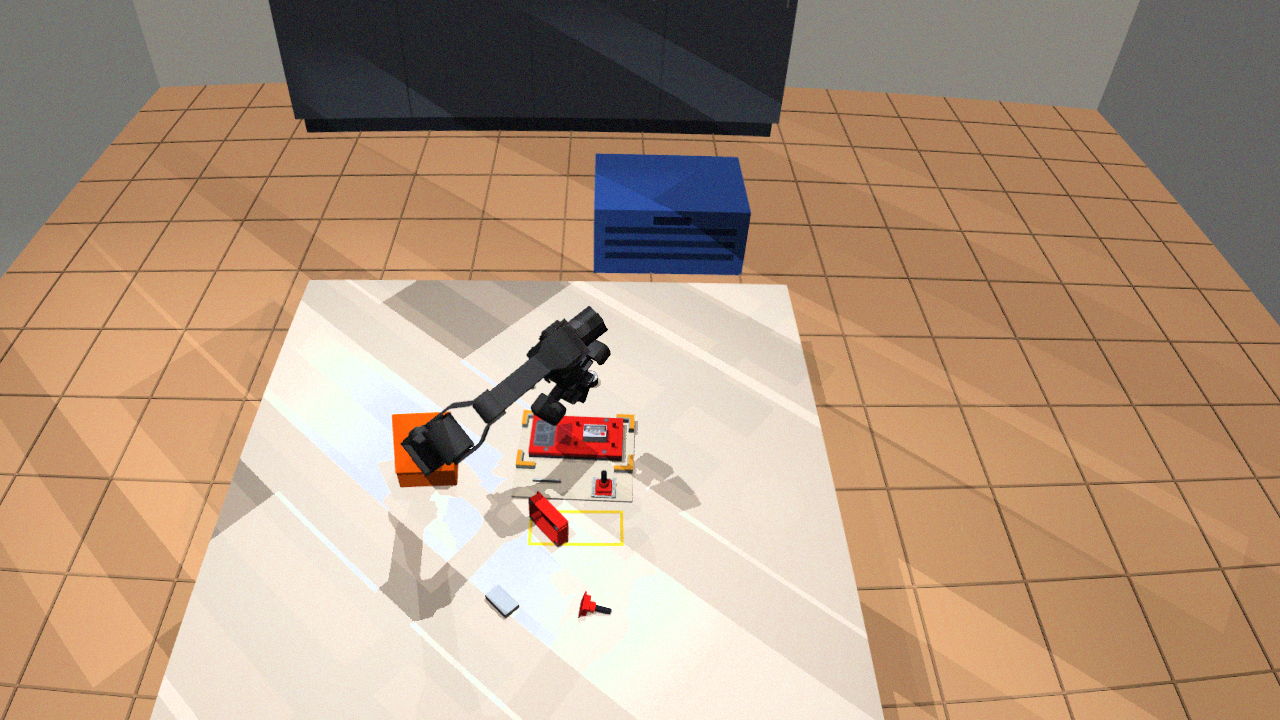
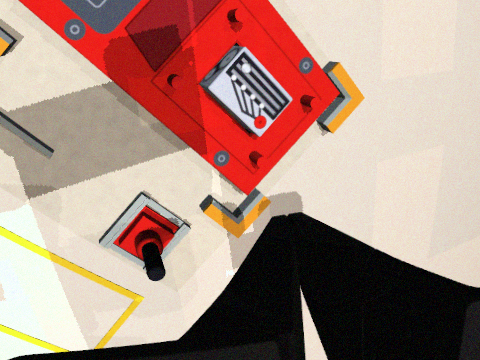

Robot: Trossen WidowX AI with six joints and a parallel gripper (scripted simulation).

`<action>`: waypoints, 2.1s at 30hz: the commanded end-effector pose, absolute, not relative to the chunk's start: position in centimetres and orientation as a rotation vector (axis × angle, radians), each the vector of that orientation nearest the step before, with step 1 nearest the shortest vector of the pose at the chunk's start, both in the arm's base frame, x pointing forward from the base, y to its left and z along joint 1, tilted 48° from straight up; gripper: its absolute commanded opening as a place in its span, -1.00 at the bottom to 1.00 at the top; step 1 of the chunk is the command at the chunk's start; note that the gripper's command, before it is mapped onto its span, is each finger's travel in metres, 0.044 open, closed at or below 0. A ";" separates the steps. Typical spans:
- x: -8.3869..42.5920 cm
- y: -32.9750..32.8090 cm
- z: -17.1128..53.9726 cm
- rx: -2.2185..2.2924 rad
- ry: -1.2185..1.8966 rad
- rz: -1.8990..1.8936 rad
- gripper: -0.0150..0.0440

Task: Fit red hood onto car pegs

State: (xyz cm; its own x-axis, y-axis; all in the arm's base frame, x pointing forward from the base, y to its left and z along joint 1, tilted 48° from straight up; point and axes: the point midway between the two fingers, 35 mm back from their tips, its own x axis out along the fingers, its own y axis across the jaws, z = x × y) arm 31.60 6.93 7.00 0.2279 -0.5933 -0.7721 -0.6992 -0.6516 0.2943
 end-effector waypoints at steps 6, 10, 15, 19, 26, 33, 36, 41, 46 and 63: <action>28.1 -5.5 11.1 -2.137 1.657 1.335 -0.49; 26.3 -8.5 12.2 -2.055 1.765 1.320 -0.49; 26.4 -8.7 12.0 -2.055 1.765 1.320 -0.49; 26.3 -9.6 11.1 -2.055 1.763 1.320 -0.49; 26.1 -11.8 9.2 -2.056 1.767 1.318 -0.49; 25.9 -11.9 9.3 -2.056 1.767 1.318 -0.49; 25.8 -12.0 9.4 -2.056 1.767 1.318 -0.49; 25.6 -12.1 9.5 -2.056 1.766 1.318 -0.49; 25.3 -12.2 9.7 -2.056 1.766 1.319 -0.49; 24.5 -12.6 10.2 -2.055 1.766 1.319 -0.49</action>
State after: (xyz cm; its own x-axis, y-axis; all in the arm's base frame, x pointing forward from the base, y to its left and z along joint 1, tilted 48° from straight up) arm 24.80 -12.49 9.96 -0.0678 -0.7379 -0.6715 -0.8530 -0.3061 0.4226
